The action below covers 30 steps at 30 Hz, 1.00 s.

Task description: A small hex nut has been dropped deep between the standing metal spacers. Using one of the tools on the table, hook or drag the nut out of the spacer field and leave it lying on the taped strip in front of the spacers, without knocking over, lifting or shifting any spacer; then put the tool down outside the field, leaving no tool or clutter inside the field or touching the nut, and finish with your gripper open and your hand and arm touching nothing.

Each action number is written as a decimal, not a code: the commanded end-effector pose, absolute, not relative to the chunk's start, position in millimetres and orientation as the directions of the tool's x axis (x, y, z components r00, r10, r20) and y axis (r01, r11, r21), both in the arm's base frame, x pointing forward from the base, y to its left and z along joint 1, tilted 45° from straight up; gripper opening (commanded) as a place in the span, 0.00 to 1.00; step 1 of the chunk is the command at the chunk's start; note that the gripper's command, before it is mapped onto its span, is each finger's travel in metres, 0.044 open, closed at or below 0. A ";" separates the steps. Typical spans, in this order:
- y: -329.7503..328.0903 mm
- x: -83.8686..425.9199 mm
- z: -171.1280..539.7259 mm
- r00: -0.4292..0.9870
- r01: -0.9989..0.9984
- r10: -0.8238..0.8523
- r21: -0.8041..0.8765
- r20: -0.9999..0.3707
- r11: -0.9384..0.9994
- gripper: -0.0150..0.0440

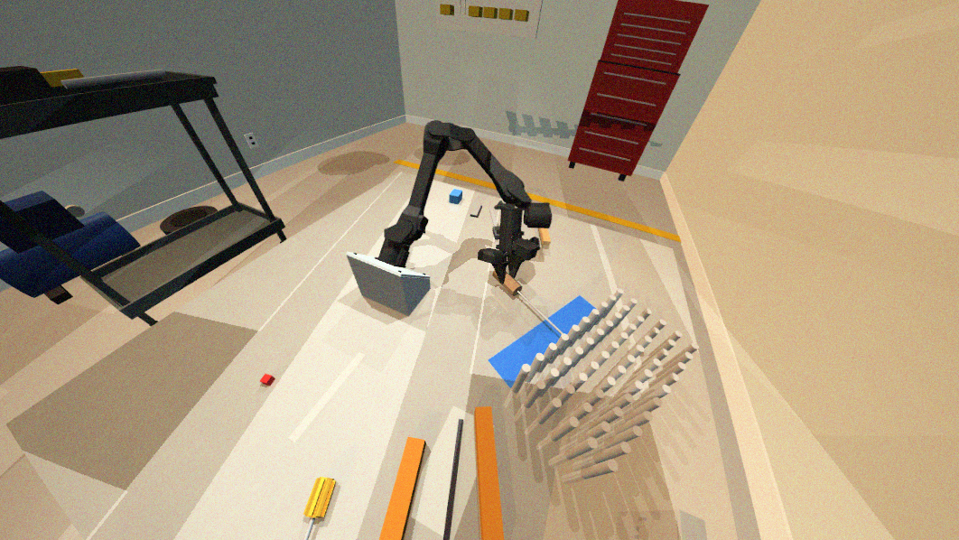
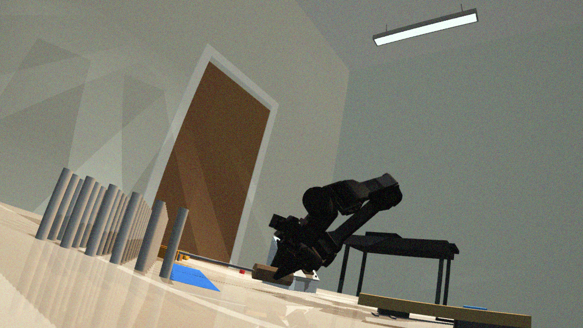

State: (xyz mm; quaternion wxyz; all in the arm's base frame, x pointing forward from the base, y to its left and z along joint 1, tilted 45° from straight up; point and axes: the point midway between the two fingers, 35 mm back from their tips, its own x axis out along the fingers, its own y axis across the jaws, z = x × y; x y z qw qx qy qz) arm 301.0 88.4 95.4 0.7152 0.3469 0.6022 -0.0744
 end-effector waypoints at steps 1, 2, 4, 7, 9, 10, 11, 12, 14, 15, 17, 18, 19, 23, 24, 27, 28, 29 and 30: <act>86.4 305.7 95.3 0.270 0.522 0.307 0.407 -0.912 0.750 0.25; 86.2 306.3 95.1 0.271 0.522 0.307 0.407 -0.912 0.750 0.25; 85.7 307.5 94.7 0.271 0.521 0.307 0.407 -0.912 0.750 0.25; 85.1 309.3 94.1 0.271 0.521 0.307 0.407 -0.912 0.750 0.25; 84.6 310.5 93.7 0.271 0.521 0.307 0.407 -0.912 0.750 0.25; 84.4 311.1 93.5 0.271 0.521 0.307 0.408 -0.912 0.750 0.25; 84.2 311.7 93.2 0.271 0.520 0.307 0.408 -0.912 0.750 0.25; 84.0 312.3 93.0 0.271 0.520 0.307 0.408 -0.912 0.750 0.25; 83.5 313.5 92.6 0.271 0.520 0.307 0.408 -0.912 0.751 0.25; 83.3 314.1 92.4 0.272 0.520 0.307 0.408 -0.912 0.751 0.25; 82.8 315.3 92.0 0.272 0.520 0.307 0.408 -0.912 0.751 0.25; 82.6 315.9 91.7 0.272 0.520 0.307 0.408 -0.912 0.751 0.25; 82.4 316.5 91.5 0.272 0.520 0.307 0.408 -0.912 0.751 0.25; 81.4 319.0 90.7 0.272 0.519 0.307 0.408 -0.912 0.751 0.25; 81.2 319.6 90.4 0.272 0.519 0.307 0.408 -0.912 0.751 0.25; 80.4 321.4 89.8 0.272 0.519 0.307 0.408 -0.912 0.751 0.25; 80.2 322.0 89.5 0.272 0.519 0.307 0.408 -0.912 0.751 0.25; 79.9 322.6 89.3 0.272 0.519 0.307 0.408 -0.912 0.751 0.25; 79.7 323.2 89.1 0.272 0.519 0.307 0.408 -0.912 0.751 0.25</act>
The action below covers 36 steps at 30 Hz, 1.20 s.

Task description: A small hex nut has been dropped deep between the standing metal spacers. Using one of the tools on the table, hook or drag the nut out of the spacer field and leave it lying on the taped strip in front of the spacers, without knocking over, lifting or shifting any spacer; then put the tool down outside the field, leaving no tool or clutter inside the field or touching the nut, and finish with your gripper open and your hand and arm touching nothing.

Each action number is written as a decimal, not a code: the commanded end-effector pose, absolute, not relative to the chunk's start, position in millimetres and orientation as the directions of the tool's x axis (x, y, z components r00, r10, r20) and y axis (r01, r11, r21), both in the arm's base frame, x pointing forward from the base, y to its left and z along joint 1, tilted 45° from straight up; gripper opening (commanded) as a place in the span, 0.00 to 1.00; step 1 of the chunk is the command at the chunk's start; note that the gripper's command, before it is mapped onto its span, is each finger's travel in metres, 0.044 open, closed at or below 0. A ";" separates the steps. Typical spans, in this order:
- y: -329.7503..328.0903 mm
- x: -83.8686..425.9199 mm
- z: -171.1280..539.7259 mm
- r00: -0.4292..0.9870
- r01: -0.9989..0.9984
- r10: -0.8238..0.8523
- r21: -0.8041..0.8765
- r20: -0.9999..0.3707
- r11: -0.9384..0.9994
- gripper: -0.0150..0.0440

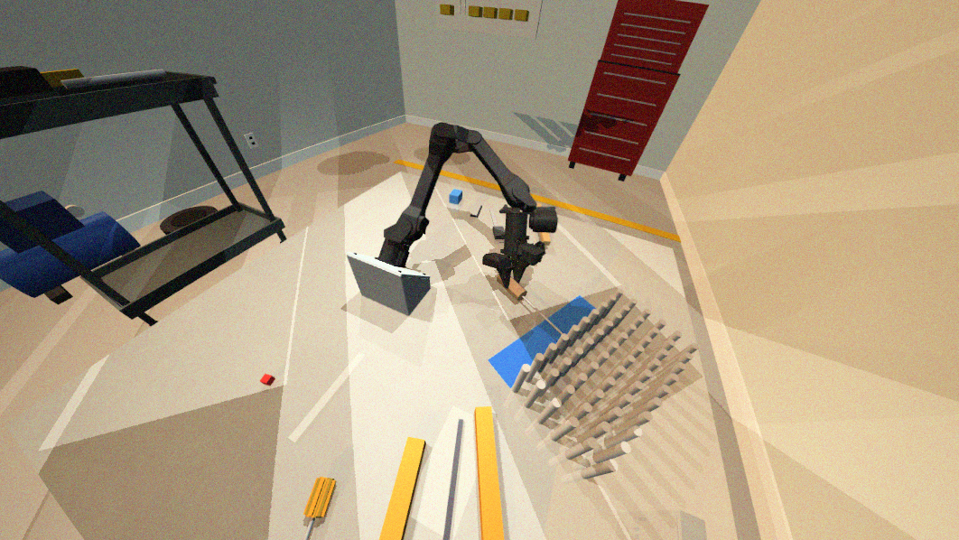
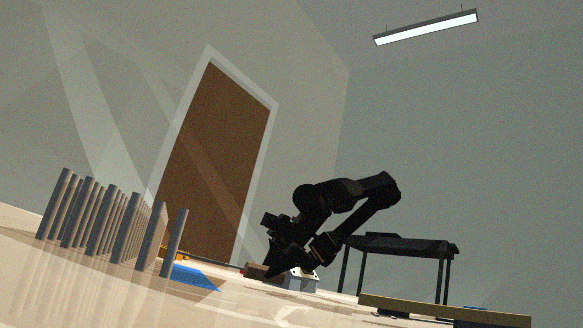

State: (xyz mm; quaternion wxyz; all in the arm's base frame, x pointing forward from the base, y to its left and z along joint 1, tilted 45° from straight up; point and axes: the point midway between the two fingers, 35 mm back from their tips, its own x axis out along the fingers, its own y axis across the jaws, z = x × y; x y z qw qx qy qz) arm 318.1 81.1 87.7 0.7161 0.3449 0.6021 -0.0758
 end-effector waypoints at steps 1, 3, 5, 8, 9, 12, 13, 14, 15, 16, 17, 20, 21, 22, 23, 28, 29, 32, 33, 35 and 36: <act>79.4 323.8 88.9 0.273 0.519 0.307 0.408 -0.912 0.751 0.25; 78.9 325.0 88.4 0.273 0.519 0.307 0.408 -0.912 0.751 0.25; 78.4 326.2 88.0 0.273 0.519 0.307 0.408 -0.912 0.751 0.25; 77.6 328.0 87.3 0.273 0.518 0.307 0.408 -0.912 0.751 0.25; 77.4 328.6 87.1 0.273 0.518 0.307 0.408 -0.912 0.751 0.25; 76.6 330.4 86.4 0.273 0.518 0.307 0.408 -0.912 0.752 0.25; 76.3 331.0 86.2 0.273 0.518 0.307 0.408 -0.912 0.752 0.25; 76.0 331.6 86.0 0.273 0.518 0.307 0.408 -0.912 0.752 0.25; 75.8 332.2 85.7 0.273 0.518 0.307 0.408 -0.912 0.752 0.25; 75.5 332.8 85.5 0.273 0.518 0.307 0.408 -0.912 0.752 0.25; 75.2 333.4 85.3 0.273 0.518 0.307 0.408 -0.912 0.752 0.25; 74.4 335.2 84.6 0.273 0.518 0.307 0.408 -0.912 0.752 0.25; 74.2 335.8 84.4 0.274 0.518 0.307 0.408 -0.912 0.752 0.25; 73.9 336.4 84.2 0.274 0.518 0.307 0.408 -0.912 0.752 0.25; 73.6 336.9 84.0 0.274 0.518 0.307 0.408 -0.912 0.752 0.25; 72.3 339.9 82.9 0.274 0.518 0.306 0.408 -0.912 0.752 0.25; 72.0 340.5 82.6 0.274 0.518 0.306 0.408 -0.912 0.752 0.25; 71.1 342.3 81.9 0.274 0.518 0.306 0.408 -0.912 0.752 0.25; 70.9 342.9 81.7 0.274 0.518 0.306 0.408 -0.912 0.752 0.25; 70.3 344.1 81.3 0.274 0.518 0.306 0.408 -0.912 0.752 0.25; 70.0 344.7 81.0 0.274 0.518 0.306 0.408 -0.912 0.752 0.25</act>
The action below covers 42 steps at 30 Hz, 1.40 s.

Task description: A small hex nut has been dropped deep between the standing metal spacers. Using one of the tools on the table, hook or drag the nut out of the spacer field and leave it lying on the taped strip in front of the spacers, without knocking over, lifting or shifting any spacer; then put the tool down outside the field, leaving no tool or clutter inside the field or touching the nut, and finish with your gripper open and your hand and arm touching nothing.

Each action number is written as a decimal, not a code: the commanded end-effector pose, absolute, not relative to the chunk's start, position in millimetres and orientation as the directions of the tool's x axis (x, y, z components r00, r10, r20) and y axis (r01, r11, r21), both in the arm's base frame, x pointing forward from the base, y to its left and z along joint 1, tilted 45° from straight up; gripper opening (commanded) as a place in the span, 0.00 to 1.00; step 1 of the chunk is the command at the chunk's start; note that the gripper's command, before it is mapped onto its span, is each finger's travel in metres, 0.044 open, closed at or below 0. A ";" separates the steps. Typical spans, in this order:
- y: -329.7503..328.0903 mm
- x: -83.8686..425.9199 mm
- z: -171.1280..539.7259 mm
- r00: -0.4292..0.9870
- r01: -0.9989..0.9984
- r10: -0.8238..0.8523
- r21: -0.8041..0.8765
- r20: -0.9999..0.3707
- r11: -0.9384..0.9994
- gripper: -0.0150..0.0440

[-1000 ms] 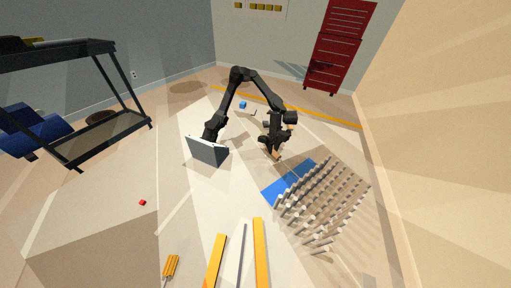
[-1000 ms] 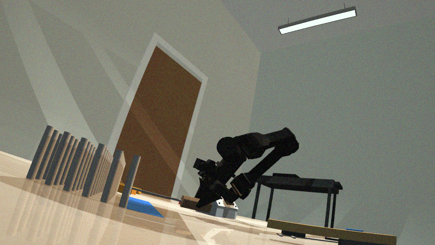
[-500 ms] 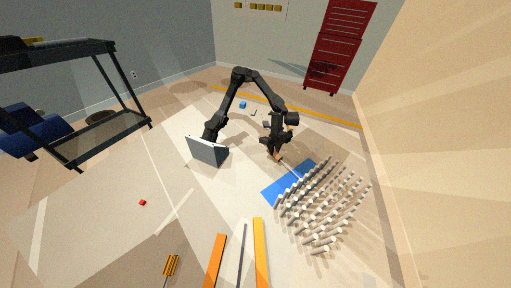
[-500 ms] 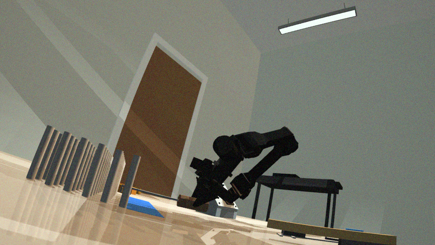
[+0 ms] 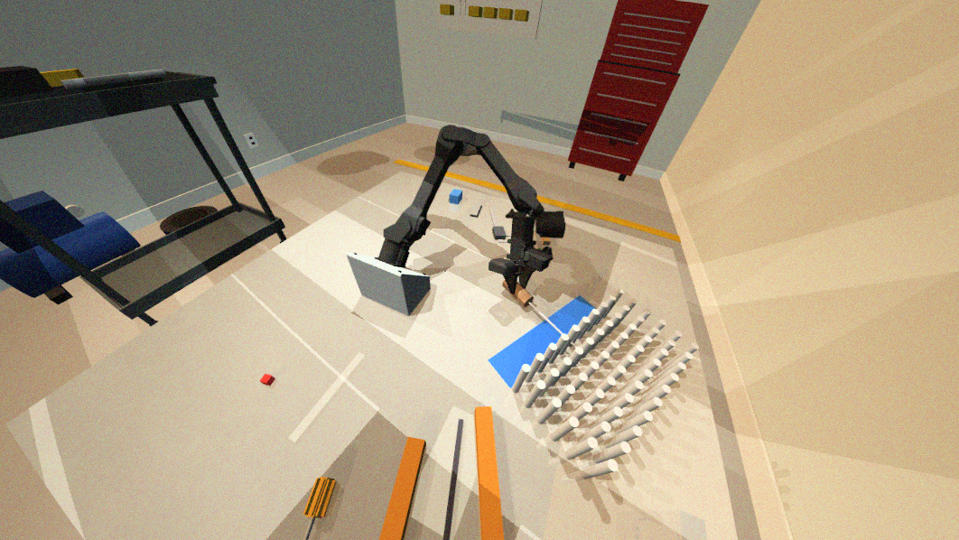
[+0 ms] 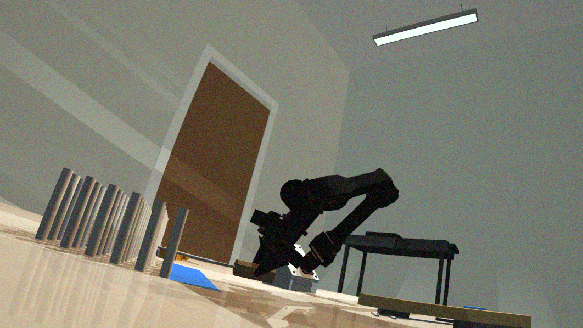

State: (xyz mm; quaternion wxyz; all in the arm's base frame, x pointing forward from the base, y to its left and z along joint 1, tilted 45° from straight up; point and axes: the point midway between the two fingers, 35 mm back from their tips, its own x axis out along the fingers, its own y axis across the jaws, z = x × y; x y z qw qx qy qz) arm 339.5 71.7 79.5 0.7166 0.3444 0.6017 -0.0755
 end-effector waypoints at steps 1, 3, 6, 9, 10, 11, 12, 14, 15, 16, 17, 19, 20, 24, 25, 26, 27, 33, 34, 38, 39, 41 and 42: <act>69.7 345.4 80.8 0.274 0.517 0.306 0.408 -0.912 0.752 0.25; 69.2 346.6 80.4 0.274 0.517 0.306 0.408 -0.912 0.752 0.25; 68.3 348.4 79.7 0.275 0.517 0.306 0.408 -0.912 0.752 0.25; 67.5 350.2 79.0 0.275 0.517 0.306 0.408 -0.912 0.752 0.25; 67.2 350.8 78.8 0.275 0.517 0.306 0.408 -0.912 0.752 0.25; 66.9 351.4 78.5 0.275 0.517 0.306 0.408 -0.912 0.752 0.25; 66.6 352.0 78.3 0.275 0.517 0.306 0.408 -0.912 0.752 0.25; 66.0 353.2 77.9 0.275 0.517 0.306 0.408 -0.912 0.752 0.25; 65.7 353.8 77.6 0.275 0.517 0.306 0.408 -0.911 0.752 0.25; 65.5 354.4 77.4 0.275 0.517 0.306 0.408 -0.911 0.752 0.25; 65.2 355.0 77.2 0.275 0.517 0.306 0.408 -0.911 0.752 0.25; 64.6 356.2 76.7 0.275 0.517 0.306 0.408 -0.911 0.752 0.25; 64.3 356.8 76.5 0.275 0.517 0.306 0.408 -0.911 0.752 0.25; 63.2 359.2 75.6 0.275 0.517 0.306 0.408 -0.911 0.752 0.25; 62.9 359.8 75.4 0.275 0.517 0.306 0.408 -0.911 0.752 0.25; 62.6 360.4 75.1 0.275 0.517 0.306 0.409 -0.911 0.752 0.25; 62.3 361.0 74.9 0.275 0.517 0.306 0.409 -0.911 0.752 0.25; 60.6 364.6 73.6 0.276 0.517 0.305 0.409 -0.911 0.752 0.25; 60.3 365.2 73.3 0.276 0.517 0.305 0.409 -0.911 0.752 0.25; 59.1 367.6 72.4 0.276 0.517 0.305 0.409 -0.911 0.752 0.25; 58.8 368.2 72.2 0.276 0.517 0.305 0.409 -0.911 0.752 0.25; 58.3 369.4 71.8 0.276 0.517 0.305 0.409 -0.911 0.752 0.25; 58.0 370.0 71.5 0.276 0.517 0.305 0.409 -0.911 0.752 0.25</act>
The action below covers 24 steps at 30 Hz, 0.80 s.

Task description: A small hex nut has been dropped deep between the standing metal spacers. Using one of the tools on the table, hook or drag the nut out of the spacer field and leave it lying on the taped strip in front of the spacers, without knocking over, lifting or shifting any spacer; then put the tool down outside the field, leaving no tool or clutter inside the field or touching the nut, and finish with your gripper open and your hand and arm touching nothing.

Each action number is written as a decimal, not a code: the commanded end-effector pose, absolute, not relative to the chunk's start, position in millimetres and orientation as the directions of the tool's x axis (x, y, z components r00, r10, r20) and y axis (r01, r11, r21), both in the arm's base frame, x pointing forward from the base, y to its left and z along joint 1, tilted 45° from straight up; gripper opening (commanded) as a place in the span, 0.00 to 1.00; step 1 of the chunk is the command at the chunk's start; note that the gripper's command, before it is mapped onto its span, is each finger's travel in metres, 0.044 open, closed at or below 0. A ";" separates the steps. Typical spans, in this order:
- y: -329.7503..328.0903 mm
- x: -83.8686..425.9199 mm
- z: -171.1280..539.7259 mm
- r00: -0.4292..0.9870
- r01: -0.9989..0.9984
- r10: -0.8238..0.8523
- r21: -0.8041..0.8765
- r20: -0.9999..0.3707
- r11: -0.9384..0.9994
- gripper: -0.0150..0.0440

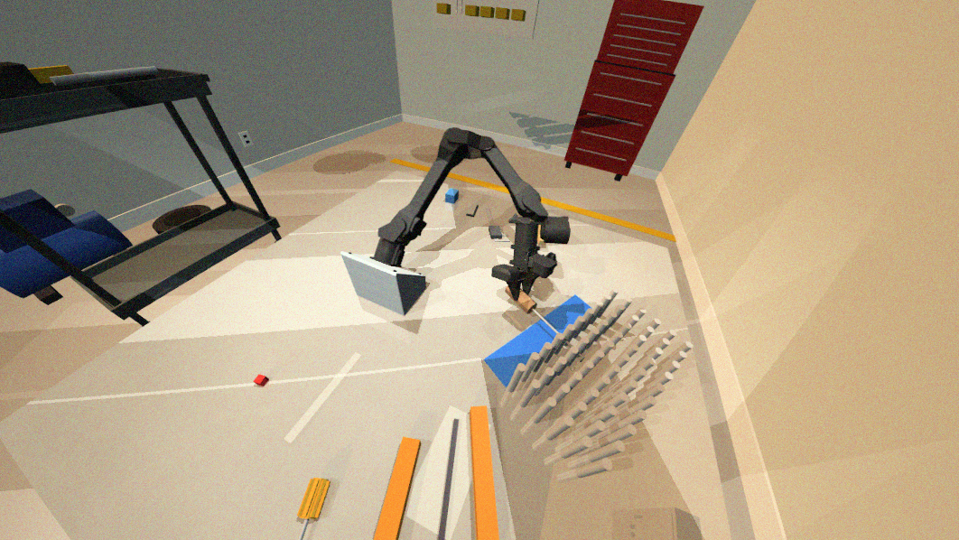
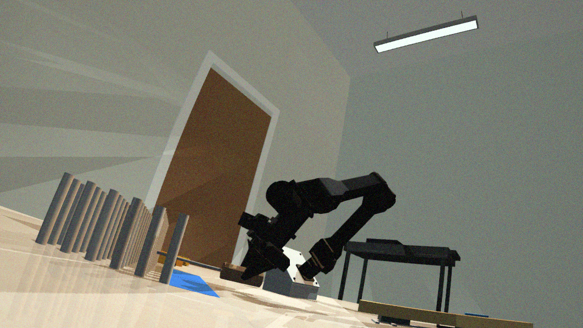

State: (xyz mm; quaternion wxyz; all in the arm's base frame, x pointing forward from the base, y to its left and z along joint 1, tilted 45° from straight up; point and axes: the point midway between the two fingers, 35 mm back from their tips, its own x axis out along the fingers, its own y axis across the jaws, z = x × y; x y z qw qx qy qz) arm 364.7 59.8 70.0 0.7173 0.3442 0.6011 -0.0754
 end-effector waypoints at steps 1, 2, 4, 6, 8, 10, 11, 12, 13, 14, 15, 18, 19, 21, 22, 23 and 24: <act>57.7 370.6 71.3 0.276 0.517 0.305 0.409 -0.911 0.752 0.25; 57.4 371.2 71.1 0.276 0.517 0.305 0.409 -0.911 0.752 0.25; 56.8 372.4 70.6 0.276 0.517 0.305 0.409 -0.911 0.752 0.25; 56.2 373.6 70.2 0.276 0.517 0.305 0.409 -0.911 0.752 0.25; 55.7 374.8 69.7 0.277 0.517 0.305 0.409 -0.911 0.752 0.25; 55.1 376.0 69.3 0.277 0.516 0.305 0.409 -0.911 0.752 0.25; 54.8 376.6 69.1 0.277 0.516 0.305 0.409 -0.911 0.752 0.25; 54.5 377.2 68.8 0.277 0.516 0.305 0.409 -0.911 0.752 0.25; 54.2 377.8 68.6 0.277 0.516 0.305 0.409 -0.911 0.752 0.25; 53.9 378.4 68.4 0.277 0.516 0.305 0.409 -0.911 0.753 0.25; 53.6 379.0 68.2 0.277 0.516 0.305 0.409 -0.911 0.753 0.25; 52.7 380.8 67.5 0.277 0.516 0.305 0.409 -0.911 0.753 0.25; 52.5 381.4 67.3 0.277 0.516 0.305 0.409 -0.911 0.753 0.25; 51.9 382.6 66.8 0.277 0.516 0.305 0.409 -0.911 0.753 0.25; 51.6 383.2 66.6 0.277 0.516 0.305 0.409 -0.911 0.753 0.25; 51.3 383.8 66.4 0.277 0.516 0.305 0.409 -0.911 0.753 0.25; 51.0 384.4 66.2 0.277 0.516 0.305 0.409 -0.911 0.753 0.25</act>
